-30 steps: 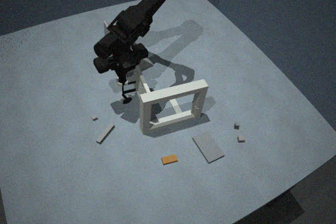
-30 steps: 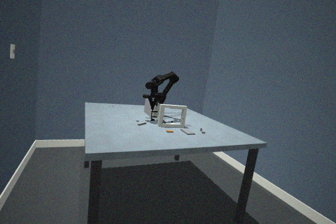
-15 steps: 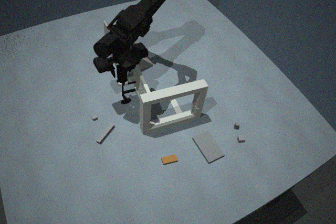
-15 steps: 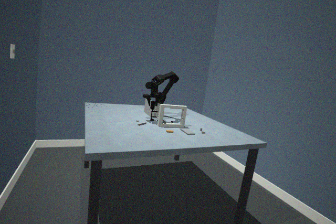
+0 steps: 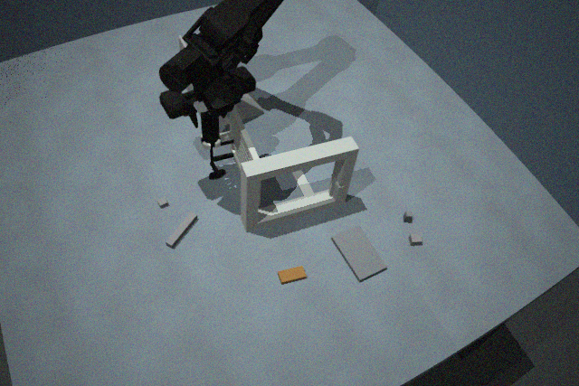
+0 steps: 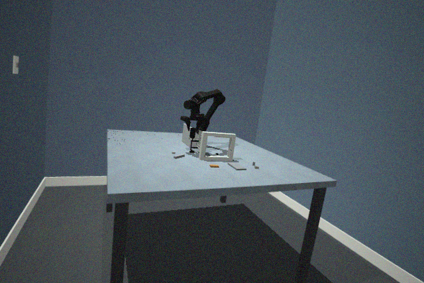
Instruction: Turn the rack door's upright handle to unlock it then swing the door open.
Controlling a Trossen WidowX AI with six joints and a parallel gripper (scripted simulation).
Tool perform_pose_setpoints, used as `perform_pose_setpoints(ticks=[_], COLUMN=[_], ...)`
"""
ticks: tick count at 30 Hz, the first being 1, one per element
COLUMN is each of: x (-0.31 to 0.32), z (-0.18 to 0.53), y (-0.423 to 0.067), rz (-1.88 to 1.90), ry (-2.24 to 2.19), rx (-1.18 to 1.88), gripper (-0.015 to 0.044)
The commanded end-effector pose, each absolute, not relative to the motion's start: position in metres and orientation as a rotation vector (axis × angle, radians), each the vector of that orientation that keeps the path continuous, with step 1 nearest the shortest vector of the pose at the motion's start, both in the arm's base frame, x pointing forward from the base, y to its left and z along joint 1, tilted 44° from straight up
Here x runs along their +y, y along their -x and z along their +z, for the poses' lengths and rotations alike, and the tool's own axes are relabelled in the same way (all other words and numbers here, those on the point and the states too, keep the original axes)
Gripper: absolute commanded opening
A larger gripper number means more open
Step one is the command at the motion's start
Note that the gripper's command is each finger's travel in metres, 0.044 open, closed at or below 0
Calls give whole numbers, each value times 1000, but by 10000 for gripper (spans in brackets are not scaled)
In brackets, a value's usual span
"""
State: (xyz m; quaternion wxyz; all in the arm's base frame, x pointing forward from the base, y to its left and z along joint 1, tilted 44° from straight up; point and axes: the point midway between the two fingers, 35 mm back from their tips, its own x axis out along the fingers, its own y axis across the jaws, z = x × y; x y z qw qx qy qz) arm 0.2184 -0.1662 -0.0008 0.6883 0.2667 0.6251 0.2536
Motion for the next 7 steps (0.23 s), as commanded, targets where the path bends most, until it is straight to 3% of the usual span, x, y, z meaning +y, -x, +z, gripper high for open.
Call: perform_pose_setpoints(ticks=[1, 7], x=[-172, -177], z=[3, 9], y=[-218, -217], rz=[568, 568], ry=[-592, -593], rx=[1401, 1401], gripper=[290, 290])
